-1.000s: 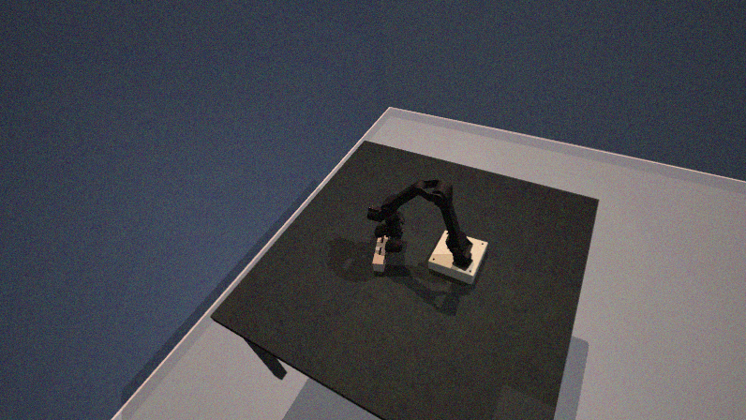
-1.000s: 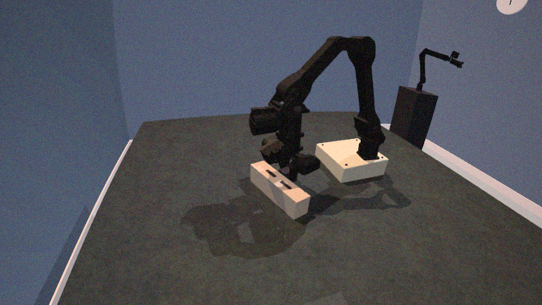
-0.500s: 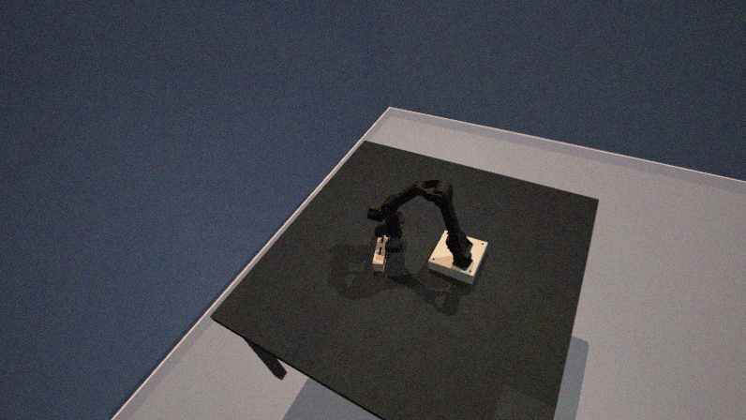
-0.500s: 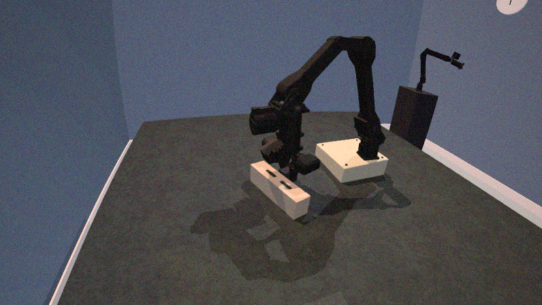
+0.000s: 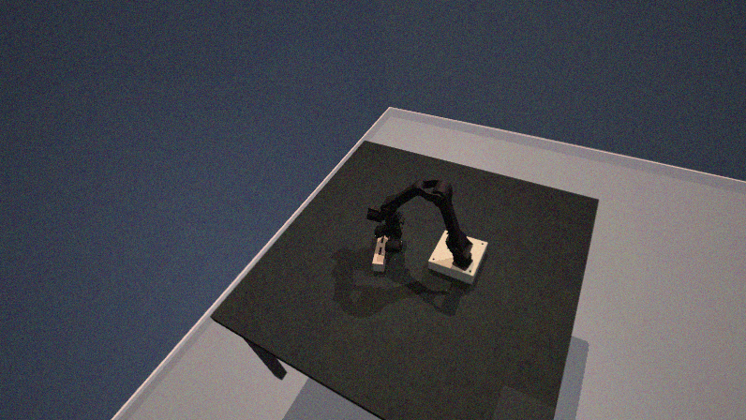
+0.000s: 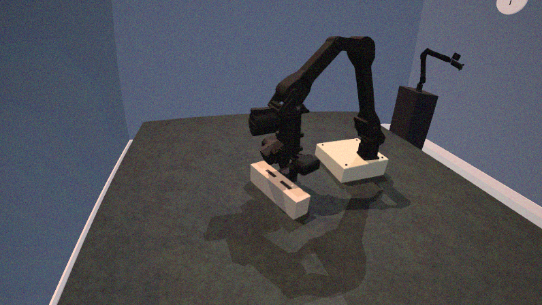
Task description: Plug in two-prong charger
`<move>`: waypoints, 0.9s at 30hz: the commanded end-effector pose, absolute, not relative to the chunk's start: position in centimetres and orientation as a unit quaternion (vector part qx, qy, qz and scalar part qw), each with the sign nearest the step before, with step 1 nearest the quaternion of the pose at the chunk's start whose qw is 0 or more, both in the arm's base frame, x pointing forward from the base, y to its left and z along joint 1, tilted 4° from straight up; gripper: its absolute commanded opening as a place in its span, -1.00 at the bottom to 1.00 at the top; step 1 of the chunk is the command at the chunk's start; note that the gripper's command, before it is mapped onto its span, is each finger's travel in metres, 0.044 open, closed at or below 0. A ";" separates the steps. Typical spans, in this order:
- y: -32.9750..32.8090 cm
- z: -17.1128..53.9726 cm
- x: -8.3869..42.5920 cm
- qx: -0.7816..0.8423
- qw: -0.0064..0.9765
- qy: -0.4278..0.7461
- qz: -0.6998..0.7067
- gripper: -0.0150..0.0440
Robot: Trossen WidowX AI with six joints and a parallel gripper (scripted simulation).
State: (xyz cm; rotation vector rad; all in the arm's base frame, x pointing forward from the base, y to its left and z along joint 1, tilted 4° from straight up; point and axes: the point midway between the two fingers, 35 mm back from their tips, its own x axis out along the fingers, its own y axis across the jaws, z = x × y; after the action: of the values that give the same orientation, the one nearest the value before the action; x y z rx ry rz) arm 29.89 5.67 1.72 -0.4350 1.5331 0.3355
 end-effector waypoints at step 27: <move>5.9 2.0 30.4 -0.191 0.690 0.682 0.149 -0.49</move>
State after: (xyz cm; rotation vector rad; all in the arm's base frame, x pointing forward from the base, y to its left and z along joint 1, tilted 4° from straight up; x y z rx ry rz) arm 30.16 5.77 1.81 -0.4351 1.5308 0.3357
